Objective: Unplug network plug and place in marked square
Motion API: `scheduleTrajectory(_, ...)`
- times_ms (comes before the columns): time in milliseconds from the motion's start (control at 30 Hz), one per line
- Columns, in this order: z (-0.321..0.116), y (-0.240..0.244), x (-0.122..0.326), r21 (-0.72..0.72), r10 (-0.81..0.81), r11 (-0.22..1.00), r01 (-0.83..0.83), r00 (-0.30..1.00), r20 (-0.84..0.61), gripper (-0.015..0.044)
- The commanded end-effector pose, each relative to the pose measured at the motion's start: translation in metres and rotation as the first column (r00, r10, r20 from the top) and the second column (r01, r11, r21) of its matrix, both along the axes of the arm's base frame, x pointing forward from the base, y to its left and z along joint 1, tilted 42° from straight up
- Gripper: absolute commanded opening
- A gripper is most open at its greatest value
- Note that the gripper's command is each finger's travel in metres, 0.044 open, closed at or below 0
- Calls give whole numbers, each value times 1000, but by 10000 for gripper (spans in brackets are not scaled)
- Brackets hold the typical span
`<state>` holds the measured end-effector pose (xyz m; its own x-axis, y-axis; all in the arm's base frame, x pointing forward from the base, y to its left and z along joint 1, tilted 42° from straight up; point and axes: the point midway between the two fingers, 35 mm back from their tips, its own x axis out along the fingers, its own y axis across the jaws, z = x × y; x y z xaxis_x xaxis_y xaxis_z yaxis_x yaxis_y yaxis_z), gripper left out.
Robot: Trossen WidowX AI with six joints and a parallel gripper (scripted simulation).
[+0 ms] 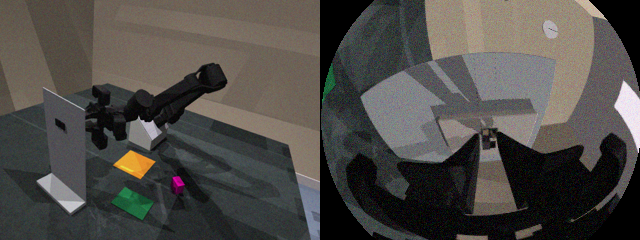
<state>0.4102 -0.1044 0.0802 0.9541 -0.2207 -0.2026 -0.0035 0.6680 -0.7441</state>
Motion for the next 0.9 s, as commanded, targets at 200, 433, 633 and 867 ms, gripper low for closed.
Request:
scheduleTrajectory(200,-2,-1,1,3,-6,1000,6,1000,-4,17)
scheduleTrajectory(433,-2,-1,0,3,-6,1000,6,1000,-5,0)
scheduleTrajectory(633,-1,0,-4,3,-6,1000,6,1000,-5,0)
scheduleTrajectory(867,-1,1,-7,3,-6,1000,6,1000,-5,0)
